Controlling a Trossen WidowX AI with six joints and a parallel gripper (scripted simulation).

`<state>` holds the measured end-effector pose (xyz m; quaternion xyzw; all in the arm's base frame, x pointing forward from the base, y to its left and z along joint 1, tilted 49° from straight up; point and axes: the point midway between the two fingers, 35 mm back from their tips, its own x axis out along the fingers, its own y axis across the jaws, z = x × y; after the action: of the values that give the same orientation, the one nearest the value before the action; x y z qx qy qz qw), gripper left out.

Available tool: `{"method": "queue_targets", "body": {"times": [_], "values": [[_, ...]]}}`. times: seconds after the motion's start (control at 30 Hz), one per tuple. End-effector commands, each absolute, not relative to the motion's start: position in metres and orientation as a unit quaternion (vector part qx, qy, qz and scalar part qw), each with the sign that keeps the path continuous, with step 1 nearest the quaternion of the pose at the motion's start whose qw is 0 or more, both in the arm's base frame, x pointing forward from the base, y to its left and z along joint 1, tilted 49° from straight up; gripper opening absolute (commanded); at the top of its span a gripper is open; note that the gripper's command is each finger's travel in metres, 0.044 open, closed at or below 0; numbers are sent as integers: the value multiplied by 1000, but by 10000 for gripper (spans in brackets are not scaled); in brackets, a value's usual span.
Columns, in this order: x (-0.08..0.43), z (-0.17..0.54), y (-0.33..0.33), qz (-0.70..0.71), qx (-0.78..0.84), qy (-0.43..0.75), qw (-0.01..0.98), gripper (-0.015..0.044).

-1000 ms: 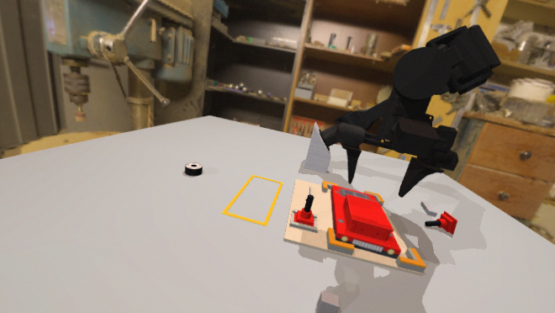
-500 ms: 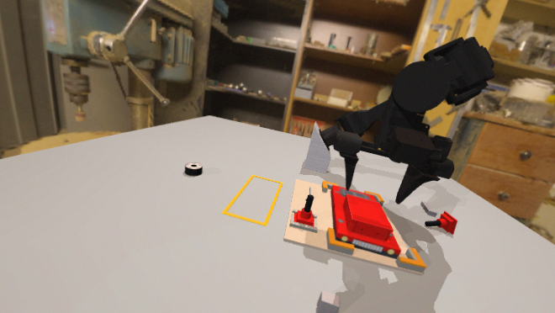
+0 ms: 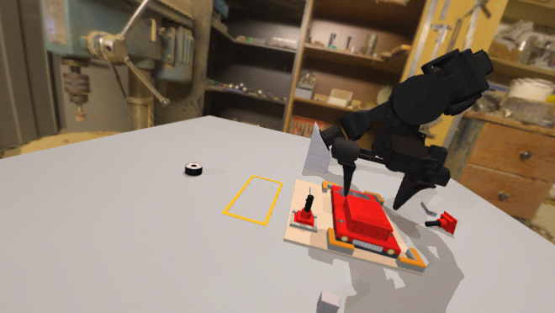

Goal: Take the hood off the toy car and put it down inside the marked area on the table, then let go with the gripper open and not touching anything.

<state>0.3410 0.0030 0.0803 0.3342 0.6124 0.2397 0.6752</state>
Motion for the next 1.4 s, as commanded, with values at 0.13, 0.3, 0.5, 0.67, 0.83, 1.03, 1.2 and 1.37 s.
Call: {"method": "queue_targets", "body": {"times": [0.13, 0.3, 0.5, 0.67, 0.83, 1.03, 1.2, 1.37], "values": [[341, 76, 9, 241, 338, 611, 674, 440], [341, 73, 13, 241, 338, 611, 674, 440], [341, 71, 15, 241, 338, 611, 674, 440], [341, 70, 17, 241, 338, 611, 674, 440], [342, 68, 19, 241, 338, 611, 674, 440], [342, 66, 21, 241, 338, 611, 674, 440], [343, 65, 23, 241, 338, 611, 674, 440], [343, 63, 25, 241, 338, 611, 674, 440]]}}
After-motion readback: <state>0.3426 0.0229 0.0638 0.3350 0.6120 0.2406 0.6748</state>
